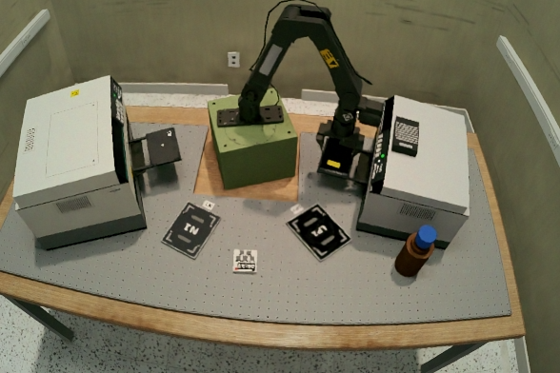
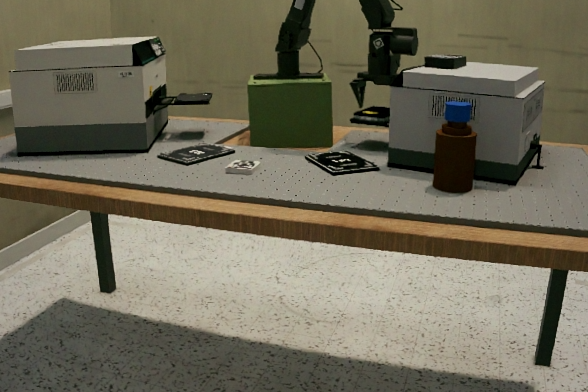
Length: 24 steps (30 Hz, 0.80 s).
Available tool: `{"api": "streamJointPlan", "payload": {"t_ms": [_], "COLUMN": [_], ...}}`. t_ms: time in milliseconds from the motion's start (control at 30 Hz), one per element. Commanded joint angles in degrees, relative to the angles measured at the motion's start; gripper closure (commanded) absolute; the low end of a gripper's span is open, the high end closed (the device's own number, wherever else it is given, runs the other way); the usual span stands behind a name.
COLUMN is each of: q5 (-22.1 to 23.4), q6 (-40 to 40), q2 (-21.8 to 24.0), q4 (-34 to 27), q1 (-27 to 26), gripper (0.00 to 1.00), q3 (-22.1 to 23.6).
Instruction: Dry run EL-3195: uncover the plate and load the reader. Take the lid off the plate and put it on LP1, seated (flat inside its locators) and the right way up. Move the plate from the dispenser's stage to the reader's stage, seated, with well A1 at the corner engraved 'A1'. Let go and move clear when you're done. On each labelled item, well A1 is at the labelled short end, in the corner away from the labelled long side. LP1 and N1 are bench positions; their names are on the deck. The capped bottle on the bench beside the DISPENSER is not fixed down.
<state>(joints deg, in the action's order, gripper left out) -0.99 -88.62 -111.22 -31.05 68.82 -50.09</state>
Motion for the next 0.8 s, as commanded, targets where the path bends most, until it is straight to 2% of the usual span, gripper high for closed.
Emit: {"api": "streamJointPlan", "payload": {"t_ms": [0,267,333,467,767], "q5": [0.5,0.5,0.5,0.5,0.5], "q6": [-0.3,-0.3,-0.3,-0.3,-0.3], "q2": [1.7,-0.9,0.1,-1.3,-0.7], "q4": [1.2,1.7,2.2,2.6,3.3], "q1": [-0.3,-0.3,-0.3,-0.3,-0.4], "gripper": [0.00,0.00,0.00,0.00,0.00], "q3": [-0.4,0.4,0.7,0.5,0.7]}}
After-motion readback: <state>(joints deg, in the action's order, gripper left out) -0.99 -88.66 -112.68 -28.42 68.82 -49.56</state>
